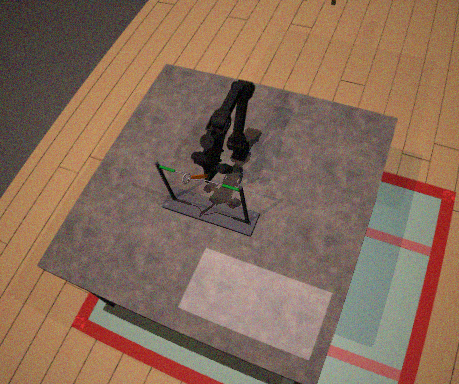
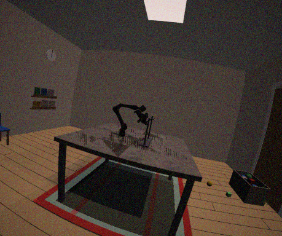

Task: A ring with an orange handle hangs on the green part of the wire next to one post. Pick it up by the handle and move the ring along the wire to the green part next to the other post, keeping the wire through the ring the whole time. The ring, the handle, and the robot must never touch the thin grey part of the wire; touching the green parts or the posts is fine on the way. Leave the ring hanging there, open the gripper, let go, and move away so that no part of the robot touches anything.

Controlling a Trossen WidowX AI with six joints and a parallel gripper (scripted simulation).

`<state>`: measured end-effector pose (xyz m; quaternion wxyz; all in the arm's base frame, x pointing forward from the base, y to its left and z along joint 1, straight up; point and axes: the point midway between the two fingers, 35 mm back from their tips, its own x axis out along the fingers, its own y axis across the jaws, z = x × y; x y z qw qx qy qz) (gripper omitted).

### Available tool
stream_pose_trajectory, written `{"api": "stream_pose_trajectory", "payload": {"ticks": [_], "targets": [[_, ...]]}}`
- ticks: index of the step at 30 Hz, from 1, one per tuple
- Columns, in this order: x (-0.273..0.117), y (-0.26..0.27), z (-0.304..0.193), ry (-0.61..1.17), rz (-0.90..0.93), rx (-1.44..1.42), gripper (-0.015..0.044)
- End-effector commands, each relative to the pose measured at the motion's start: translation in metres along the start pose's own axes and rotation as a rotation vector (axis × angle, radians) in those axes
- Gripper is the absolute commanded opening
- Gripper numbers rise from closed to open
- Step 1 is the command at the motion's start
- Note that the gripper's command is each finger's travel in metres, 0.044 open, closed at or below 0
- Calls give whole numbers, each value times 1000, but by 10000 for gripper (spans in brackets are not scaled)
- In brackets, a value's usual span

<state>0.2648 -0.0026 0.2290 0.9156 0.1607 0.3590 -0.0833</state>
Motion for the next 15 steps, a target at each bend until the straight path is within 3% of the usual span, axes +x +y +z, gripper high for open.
{"api": "stream_pose_trajectory", "payload": {"ticks": [1, 15], "targets": [[0, -12, 0, -9, 7, -131, -150], [3, -52, 15, -33, 30, -592, -150]]}}
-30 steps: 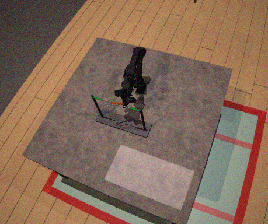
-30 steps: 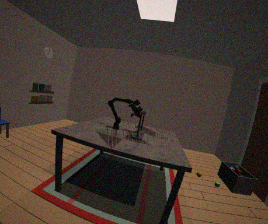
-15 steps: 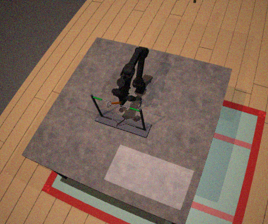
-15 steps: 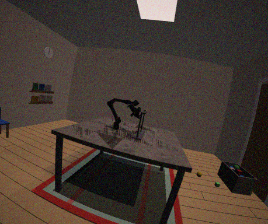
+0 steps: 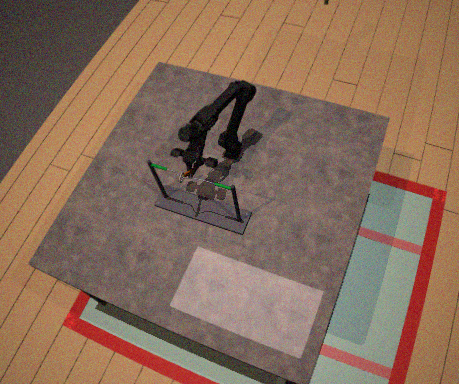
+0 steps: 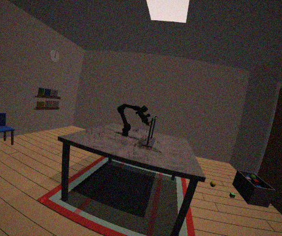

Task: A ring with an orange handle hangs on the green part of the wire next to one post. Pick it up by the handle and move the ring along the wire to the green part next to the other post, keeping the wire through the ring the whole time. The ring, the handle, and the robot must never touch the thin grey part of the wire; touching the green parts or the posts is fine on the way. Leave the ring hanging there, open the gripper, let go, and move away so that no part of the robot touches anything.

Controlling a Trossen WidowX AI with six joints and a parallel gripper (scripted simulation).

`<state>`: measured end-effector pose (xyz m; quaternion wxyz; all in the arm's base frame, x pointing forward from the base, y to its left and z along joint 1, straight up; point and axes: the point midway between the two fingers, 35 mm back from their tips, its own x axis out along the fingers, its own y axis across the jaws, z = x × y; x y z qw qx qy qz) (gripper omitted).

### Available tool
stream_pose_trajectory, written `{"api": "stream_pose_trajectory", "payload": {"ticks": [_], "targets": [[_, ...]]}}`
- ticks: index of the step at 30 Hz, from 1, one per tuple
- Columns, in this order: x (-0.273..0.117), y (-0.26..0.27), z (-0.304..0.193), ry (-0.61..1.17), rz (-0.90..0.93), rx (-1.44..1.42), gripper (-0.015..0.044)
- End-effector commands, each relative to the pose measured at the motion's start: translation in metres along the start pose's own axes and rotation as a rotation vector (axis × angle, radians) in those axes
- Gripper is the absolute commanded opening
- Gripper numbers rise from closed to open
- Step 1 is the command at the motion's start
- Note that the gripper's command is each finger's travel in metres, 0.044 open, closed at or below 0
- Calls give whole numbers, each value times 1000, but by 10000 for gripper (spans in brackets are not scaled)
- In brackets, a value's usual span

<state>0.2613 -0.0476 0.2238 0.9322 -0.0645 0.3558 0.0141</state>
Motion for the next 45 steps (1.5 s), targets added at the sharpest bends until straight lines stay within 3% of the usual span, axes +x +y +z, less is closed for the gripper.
{"api": "stream_pose_trajectory", "payload": {"ticks": [1, 21, 45], "targets": [[1, -12, 1, -12, 10, -133, -150], [3, -47, 10, -32, 49, -601, -150], [9, -11, -13, -90, 77, -427, -150]]}}
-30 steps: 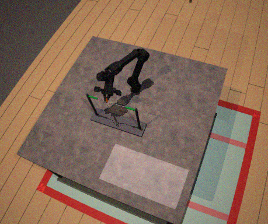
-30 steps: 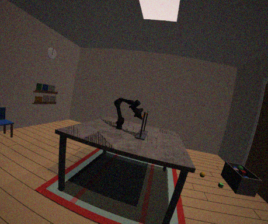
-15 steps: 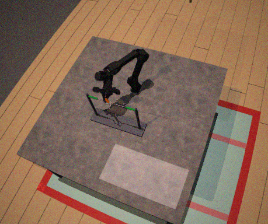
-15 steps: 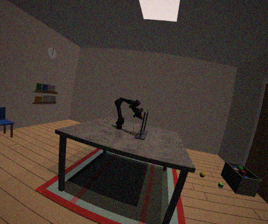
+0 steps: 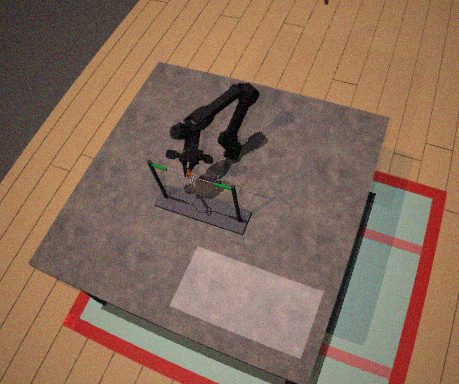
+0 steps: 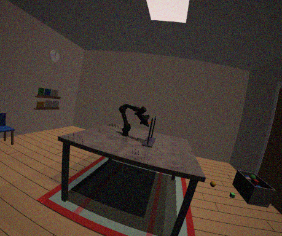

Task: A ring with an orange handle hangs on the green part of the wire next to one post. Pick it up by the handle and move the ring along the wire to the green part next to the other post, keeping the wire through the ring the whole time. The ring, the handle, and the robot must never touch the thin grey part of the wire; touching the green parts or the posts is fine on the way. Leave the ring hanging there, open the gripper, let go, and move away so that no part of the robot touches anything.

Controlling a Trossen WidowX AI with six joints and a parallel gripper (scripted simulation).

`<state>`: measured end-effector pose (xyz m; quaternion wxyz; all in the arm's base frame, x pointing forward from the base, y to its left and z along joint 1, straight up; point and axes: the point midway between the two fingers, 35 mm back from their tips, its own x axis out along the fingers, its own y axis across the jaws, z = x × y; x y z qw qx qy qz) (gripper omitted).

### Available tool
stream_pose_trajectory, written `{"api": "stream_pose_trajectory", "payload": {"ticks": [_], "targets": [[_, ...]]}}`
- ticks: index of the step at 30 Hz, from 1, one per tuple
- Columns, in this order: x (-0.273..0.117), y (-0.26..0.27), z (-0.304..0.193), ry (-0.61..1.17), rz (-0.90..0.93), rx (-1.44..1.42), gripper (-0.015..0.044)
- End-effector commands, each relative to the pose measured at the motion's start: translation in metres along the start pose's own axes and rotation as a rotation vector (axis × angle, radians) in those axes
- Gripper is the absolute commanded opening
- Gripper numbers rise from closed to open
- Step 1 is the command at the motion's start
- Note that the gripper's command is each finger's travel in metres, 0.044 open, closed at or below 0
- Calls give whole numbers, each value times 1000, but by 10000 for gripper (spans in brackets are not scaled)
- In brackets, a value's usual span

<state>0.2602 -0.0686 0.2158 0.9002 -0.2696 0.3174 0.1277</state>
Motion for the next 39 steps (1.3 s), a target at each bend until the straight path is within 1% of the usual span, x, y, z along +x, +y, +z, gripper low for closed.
{"api": "stream_pose_trajectory", "payload": {"ticks": [1, 14, 27, 39], "targets": [[6, 12, 0, -51, 3, 63, -150], [27, 50, 9, -221, -30, 293, -150], [30, 84, 25, -245, -55, 507, -150], [29, 108, 41, -253, -70, 637, -150]]}}
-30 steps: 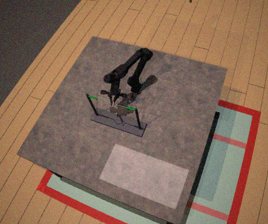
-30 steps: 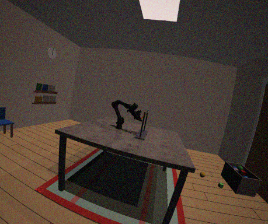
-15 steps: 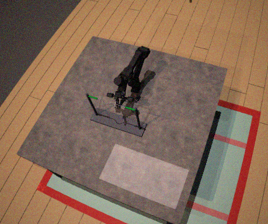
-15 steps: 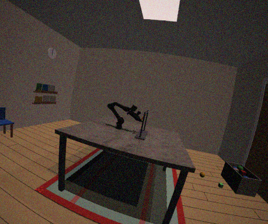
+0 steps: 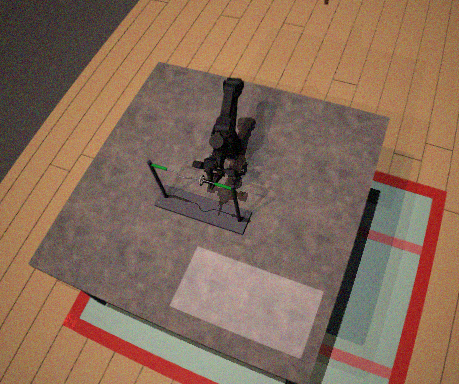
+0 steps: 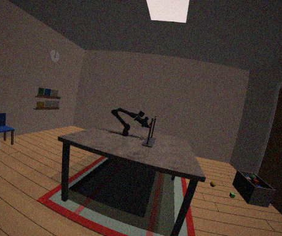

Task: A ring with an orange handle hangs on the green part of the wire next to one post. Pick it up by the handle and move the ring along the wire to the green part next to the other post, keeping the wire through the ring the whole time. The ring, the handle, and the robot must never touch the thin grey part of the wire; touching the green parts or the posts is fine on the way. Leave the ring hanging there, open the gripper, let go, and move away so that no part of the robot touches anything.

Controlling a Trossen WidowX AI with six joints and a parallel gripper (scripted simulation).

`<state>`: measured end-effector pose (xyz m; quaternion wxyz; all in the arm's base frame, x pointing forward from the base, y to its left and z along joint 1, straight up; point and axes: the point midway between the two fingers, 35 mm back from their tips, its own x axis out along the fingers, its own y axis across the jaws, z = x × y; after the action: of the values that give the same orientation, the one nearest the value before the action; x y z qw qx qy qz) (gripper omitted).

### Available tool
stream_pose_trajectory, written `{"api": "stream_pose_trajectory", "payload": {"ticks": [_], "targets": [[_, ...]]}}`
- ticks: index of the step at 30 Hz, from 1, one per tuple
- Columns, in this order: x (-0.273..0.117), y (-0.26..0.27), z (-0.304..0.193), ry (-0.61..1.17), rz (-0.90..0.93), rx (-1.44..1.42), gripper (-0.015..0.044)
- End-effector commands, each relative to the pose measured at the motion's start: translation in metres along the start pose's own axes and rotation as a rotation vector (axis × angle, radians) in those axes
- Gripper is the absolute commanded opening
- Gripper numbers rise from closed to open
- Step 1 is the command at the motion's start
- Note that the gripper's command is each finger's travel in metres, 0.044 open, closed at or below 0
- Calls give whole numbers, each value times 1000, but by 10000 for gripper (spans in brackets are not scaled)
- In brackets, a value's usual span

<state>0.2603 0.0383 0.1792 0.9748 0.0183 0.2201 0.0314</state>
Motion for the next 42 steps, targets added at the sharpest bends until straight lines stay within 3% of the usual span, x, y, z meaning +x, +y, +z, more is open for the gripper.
{"api": "stream_pose_trajectory", "payload": {"ticks": [1, 42], "targets": [[0, 9, 1, -7, -10, 36, -150], [1, 45, 2, -10, -33, -17, -150]]}}
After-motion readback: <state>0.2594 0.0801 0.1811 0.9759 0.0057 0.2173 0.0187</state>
